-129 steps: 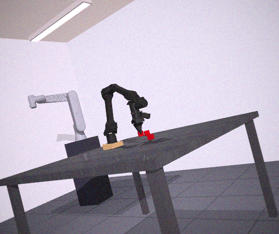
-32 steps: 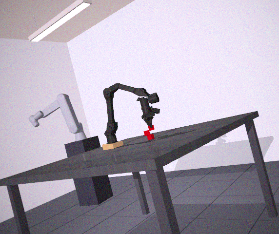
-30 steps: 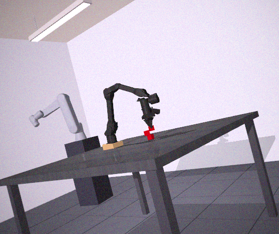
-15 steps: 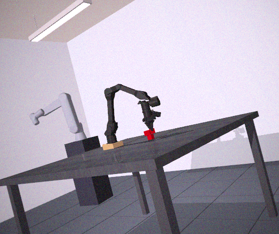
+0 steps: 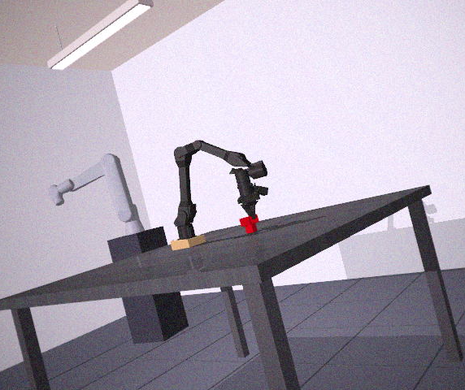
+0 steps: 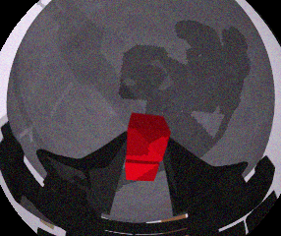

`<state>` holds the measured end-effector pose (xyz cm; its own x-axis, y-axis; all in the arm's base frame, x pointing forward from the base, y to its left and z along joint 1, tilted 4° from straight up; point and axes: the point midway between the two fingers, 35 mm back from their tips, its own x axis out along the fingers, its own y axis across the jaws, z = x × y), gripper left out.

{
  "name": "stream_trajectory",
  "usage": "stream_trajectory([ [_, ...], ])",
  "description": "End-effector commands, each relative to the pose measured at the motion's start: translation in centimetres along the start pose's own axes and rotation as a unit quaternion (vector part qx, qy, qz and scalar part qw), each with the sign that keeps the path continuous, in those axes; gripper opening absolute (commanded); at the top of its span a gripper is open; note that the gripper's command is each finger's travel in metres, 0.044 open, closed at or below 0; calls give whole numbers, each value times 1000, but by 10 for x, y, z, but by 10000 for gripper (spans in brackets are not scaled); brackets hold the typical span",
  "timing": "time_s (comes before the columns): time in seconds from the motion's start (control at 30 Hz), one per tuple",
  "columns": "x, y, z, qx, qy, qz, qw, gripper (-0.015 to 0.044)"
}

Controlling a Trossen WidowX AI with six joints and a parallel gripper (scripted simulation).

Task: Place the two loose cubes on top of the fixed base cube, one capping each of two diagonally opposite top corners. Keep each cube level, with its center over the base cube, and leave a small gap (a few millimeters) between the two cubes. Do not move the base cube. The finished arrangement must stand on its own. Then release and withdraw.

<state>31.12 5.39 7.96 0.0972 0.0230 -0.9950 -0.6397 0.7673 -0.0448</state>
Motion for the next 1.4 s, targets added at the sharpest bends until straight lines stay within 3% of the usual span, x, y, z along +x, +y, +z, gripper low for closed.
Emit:
stream_trajectory([
  [0.0, 0, -1, 0, 3, 1, -2, 1000, 105],
  [0.03, 0, -1, 0, 3, 1, -2, 1000, 105],
  [0.17, 0, -1, 0, 3, 1, -2, 1000, 205],
  [1.37, -40, 0, 0, 0, 0, 0, 1000, 205],
])
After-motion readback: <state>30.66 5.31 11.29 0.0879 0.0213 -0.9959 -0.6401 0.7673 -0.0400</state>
